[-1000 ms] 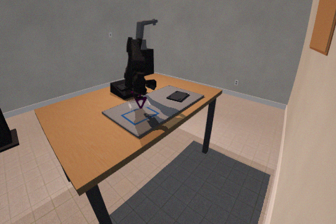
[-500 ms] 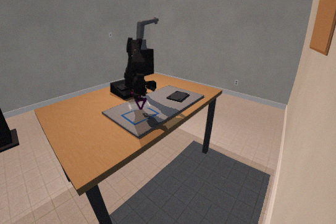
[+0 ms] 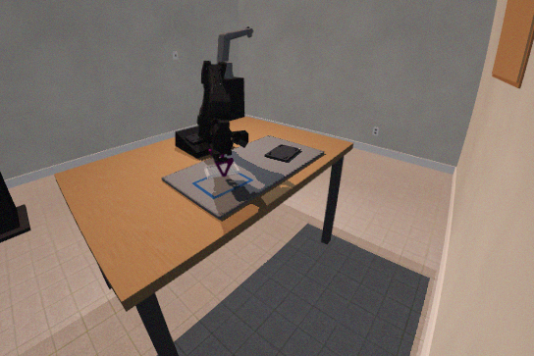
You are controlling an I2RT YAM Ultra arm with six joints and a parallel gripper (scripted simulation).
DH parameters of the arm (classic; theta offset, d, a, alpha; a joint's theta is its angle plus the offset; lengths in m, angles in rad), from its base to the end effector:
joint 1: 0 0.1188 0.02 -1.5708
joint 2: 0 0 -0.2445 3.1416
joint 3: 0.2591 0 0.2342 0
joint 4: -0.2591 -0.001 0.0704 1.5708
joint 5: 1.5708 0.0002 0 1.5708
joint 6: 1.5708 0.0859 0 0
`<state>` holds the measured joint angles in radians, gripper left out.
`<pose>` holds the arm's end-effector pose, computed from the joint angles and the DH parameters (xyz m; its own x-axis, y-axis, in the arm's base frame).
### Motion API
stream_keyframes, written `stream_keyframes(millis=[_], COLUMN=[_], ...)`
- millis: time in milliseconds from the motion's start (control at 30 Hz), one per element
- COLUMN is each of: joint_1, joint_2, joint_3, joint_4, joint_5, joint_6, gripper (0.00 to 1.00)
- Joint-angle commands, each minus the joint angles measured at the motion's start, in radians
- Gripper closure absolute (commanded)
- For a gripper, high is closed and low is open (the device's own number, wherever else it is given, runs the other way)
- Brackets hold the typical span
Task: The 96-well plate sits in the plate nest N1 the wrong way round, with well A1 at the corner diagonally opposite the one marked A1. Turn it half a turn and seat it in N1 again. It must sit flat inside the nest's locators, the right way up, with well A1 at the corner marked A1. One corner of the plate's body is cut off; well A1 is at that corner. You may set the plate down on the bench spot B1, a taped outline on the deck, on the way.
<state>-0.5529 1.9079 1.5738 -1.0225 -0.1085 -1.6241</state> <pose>0.3180 -0.1841 0.1797 -0.4575 -0.8842 -0.0943 -0.8571 0.4667 -0.2179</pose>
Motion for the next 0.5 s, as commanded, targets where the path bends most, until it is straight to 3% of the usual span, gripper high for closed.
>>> stream_keyframes(millis=[0, 233, 267, 300, 467], joint_1=[0.01, 0.013, 0.013, 0.013, 0.014], joint_2=[-0.01, -0.006, -0.008, -0.002, 0.007], joint_3=[-0.013, -0.026, 0.014, 0.013, -0.034], joint_4=[0.026, 0.037, 0.04, 0.042, 0.051], joint_5=[-0.01, -0.01, -0.01, -0.01, -0.009], joint_6=[0.007, 0.008, 0.007, 0.008, 0.009], gripper=[1.0, 1.0, 1.0, 1.0, 1.0])
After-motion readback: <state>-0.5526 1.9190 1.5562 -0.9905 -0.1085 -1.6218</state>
